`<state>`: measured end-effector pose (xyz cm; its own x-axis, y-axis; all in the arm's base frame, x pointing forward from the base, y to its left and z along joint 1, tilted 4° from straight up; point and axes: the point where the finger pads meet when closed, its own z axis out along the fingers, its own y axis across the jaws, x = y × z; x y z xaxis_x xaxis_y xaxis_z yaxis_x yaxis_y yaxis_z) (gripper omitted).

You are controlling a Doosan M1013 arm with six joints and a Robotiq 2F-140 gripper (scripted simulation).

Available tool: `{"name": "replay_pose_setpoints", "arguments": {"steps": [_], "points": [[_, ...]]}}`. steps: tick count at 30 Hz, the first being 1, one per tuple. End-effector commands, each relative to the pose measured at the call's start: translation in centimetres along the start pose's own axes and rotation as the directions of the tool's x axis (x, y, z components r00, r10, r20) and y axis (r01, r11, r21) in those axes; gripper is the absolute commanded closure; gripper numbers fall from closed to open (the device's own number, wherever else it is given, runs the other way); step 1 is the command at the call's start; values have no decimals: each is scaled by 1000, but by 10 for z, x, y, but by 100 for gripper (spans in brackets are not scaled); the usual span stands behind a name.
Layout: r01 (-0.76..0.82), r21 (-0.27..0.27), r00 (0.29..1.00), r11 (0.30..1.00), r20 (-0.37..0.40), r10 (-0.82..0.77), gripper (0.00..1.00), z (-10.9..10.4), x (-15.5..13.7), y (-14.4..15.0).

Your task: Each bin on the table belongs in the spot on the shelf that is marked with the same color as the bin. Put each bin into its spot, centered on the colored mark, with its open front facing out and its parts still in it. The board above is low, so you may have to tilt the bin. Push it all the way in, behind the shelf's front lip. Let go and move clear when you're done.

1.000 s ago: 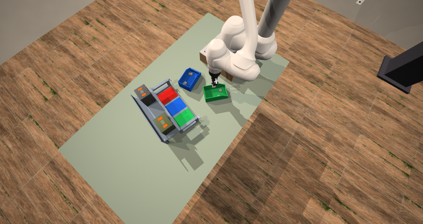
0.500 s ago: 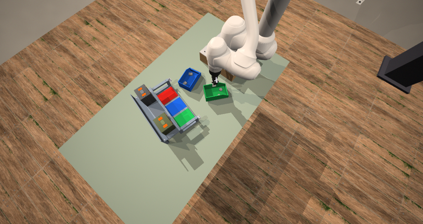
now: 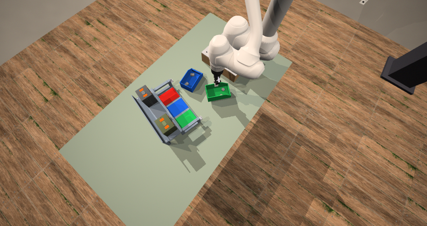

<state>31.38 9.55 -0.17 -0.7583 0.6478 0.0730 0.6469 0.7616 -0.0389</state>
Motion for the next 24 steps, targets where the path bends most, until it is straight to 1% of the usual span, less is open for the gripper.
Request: {"name": "replay_pose_setpoints", "arguments": {"steps": [1, 24], "points": [[3, -4, 1000, 1000, 5, -3, 90, -8, -4, 3], [3, -4, 1000, 1000, 5, -3, 90, -32, -4, 3]]}}
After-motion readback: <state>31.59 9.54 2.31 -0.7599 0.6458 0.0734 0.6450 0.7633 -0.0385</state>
